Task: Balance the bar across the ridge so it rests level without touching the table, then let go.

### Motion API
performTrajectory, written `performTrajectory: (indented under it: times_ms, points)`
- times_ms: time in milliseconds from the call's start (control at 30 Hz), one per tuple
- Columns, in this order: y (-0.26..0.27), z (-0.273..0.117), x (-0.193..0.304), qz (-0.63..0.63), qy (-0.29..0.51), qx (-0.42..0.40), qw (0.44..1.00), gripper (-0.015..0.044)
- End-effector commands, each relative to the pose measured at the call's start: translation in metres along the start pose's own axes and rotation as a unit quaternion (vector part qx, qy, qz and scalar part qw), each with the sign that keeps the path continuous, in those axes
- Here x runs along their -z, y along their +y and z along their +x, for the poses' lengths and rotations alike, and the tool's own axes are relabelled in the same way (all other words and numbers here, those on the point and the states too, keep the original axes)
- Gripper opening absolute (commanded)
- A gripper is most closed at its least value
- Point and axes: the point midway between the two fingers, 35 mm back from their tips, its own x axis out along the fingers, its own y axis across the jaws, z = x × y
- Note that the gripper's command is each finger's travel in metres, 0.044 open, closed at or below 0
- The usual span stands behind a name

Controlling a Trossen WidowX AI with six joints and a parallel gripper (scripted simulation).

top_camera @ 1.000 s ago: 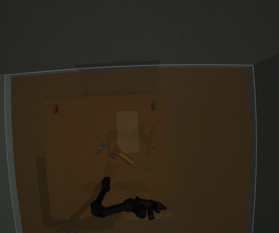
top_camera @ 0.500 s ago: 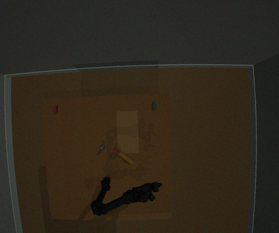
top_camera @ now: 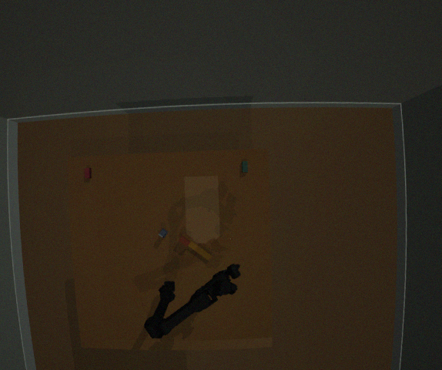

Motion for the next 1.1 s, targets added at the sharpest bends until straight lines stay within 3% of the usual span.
performTrajectory:
  times_ms: [0, 600, 833, 1067]
  points:
    - [-0.012, -0.004, 0.036, -0.01, 0.048, 0.041, 0.998, 0.0315]
    - [-0.081, -0.057, 0.15, -0.067, 0.179, 0.233, 0.954, 0.0315]
    - [-0.108, -0.086, 0.175, -0.09, 0.199, 0.309, 0.926, 0.0315]
    - [-0.113, -0.086, 0.178, -0.092, 0.2, 0.316, 0.923, 0.0315]
